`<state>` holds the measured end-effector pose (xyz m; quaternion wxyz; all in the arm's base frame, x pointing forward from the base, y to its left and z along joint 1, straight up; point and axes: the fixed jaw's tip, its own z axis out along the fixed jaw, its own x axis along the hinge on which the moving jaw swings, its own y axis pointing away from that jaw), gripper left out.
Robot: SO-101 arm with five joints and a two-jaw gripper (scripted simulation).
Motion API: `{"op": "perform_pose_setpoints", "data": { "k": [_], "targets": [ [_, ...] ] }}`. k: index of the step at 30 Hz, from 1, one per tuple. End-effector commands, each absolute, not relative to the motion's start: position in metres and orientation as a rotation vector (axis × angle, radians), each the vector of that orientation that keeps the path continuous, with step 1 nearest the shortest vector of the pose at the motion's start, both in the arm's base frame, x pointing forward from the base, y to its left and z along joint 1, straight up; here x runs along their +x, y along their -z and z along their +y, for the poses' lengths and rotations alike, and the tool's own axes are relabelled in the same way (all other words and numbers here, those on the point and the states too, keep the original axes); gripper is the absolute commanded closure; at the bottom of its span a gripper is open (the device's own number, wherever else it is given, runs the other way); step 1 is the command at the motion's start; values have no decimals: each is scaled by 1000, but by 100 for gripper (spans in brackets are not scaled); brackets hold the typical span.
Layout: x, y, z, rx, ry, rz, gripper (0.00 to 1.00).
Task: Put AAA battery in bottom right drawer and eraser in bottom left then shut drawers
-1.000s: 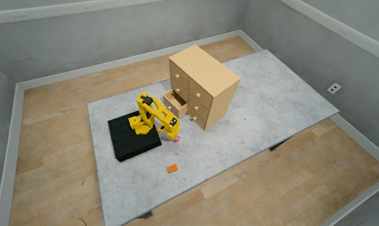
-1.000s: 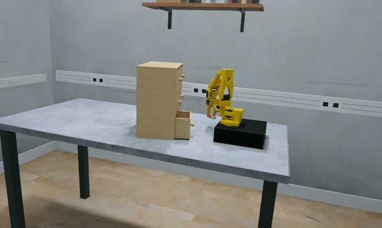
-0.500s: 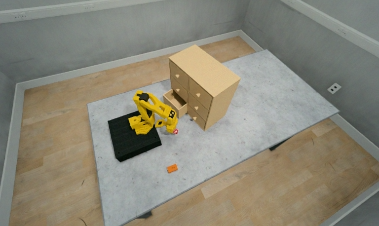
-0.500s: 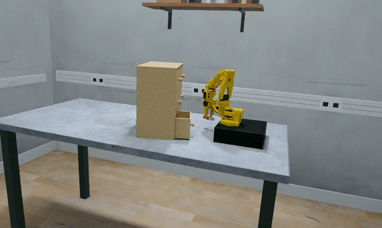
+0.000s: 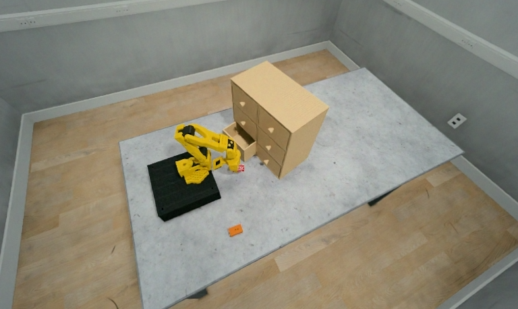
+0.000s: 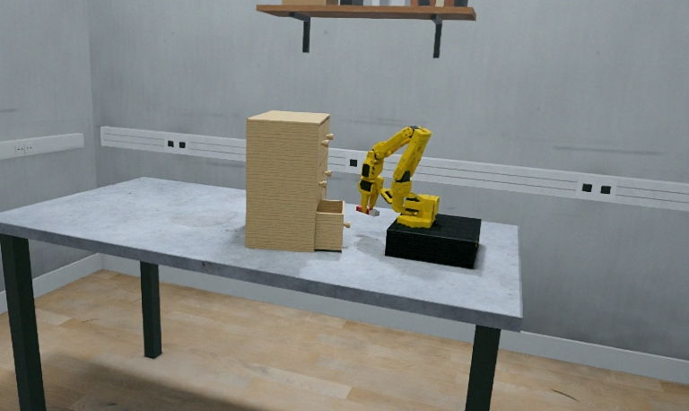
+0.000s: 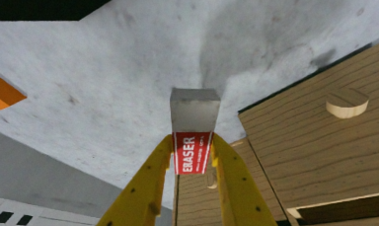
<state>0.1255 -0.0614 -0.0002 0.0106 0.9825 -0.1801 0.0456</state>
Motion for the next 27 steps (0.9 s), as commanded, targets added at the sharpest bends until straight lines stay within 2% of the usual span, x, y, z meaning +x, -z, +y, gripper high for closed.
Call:
{"op": "perform_pose_setpoints", "data": {
  "k": [1,8,27],
  "targets": [
    [125,0,-59,3068,-149,-553,100],
    [125,0,-59,3068,-149,-553,100],
    [137,1,0,3136,-147,139,100]
  ]
}}
